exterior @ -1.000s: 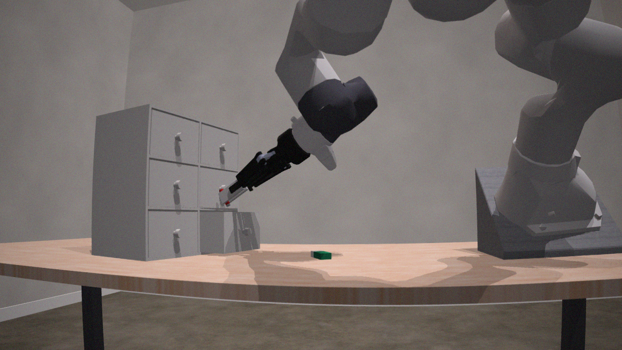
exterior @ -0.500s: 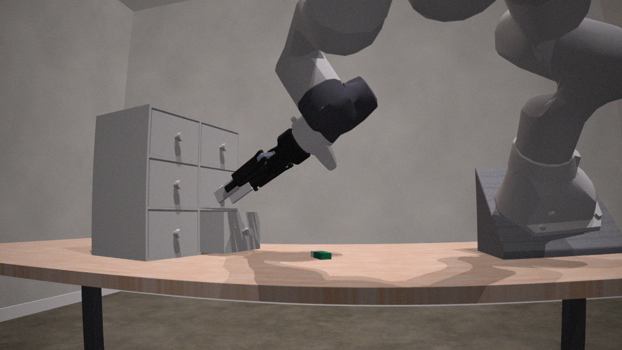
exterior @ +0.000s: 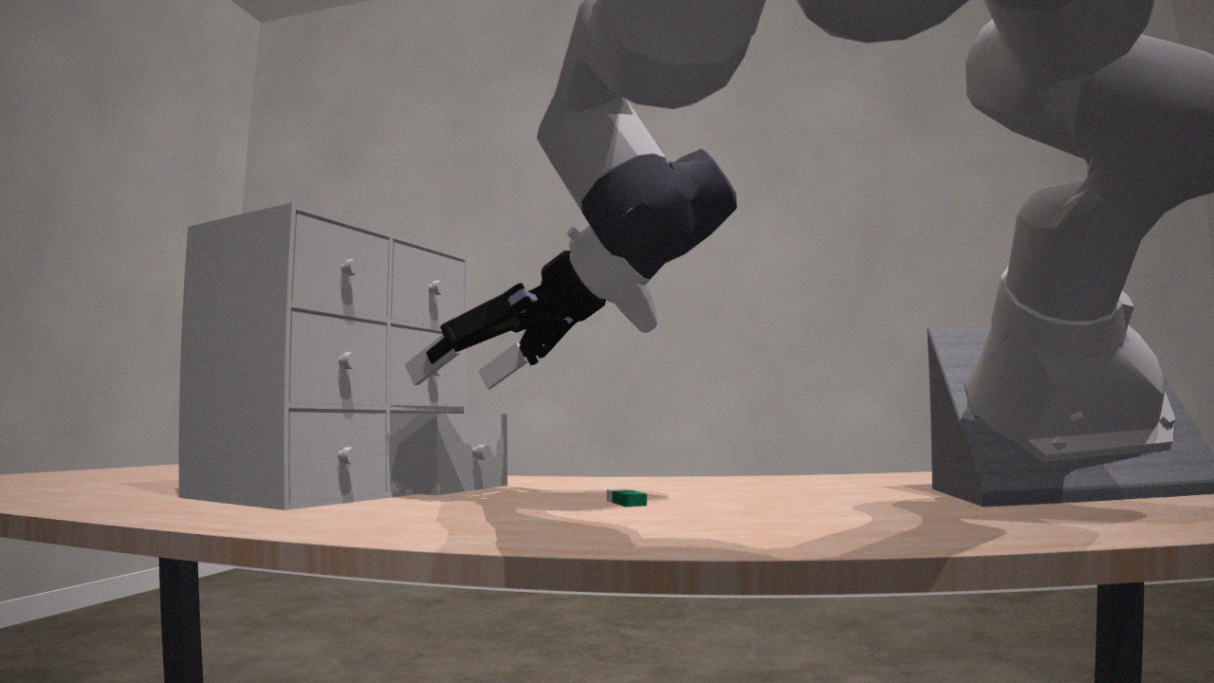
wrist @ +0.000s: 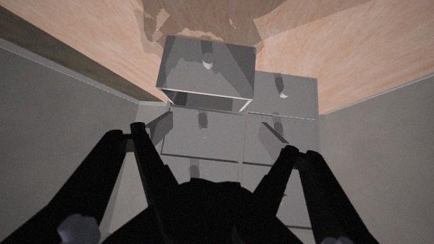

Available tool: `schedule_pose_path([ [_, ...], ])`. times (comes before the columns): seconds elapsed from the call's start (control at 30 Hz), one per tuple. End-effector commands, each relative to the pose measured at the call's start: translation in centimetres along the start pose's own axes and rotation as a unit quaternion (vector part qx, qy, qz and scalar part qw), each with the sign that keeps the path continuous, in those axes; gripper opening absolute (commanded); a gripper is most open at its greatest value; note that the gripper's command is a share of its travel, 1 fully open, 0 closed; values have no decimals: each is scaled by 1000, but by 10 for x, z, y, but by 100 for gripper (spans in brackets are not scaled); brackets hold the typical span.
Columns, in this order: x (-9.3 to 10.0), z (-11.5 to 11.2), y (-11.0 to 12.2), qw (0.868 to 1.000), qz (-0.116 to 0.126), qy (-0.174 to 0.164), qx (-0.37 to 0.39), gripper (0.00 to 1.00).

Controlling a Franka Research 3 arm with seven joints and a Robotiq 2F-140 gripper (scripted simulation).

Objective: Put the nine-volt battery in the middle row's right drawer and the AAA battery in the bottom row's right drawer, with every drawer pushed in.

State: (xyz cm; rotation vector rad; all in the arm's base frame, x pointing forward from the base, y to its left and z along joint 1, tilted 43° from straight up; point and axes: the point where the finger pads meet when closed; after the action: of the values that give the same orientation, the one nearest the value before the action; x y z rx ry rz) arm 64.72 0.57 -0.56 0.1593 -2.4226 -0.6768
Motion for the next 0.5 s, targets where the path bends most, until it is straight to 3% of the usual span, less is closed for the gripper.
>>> schedule_pose_path([
  [0.0, 1, 0, 0, 1000, 0, -1, -2, 100],
  [0.23, 9, 4, 1, 1000, 0, -1, -2, 100],
  [0.47, 33, 16, 4, 1000, 0, -1, -2, 100],
])
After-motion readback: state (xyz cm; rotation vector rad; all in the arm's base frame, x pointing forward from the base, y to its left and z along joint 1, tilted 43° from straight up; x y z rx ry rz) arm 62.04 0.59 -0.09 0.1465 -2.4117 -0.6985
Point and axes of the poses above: the point where the finger pads meet when closed, its own x axis back along the fingers, its own y axis across the jaws, z = x × y, and after that the axes turned 14 degrees about x, right-handed
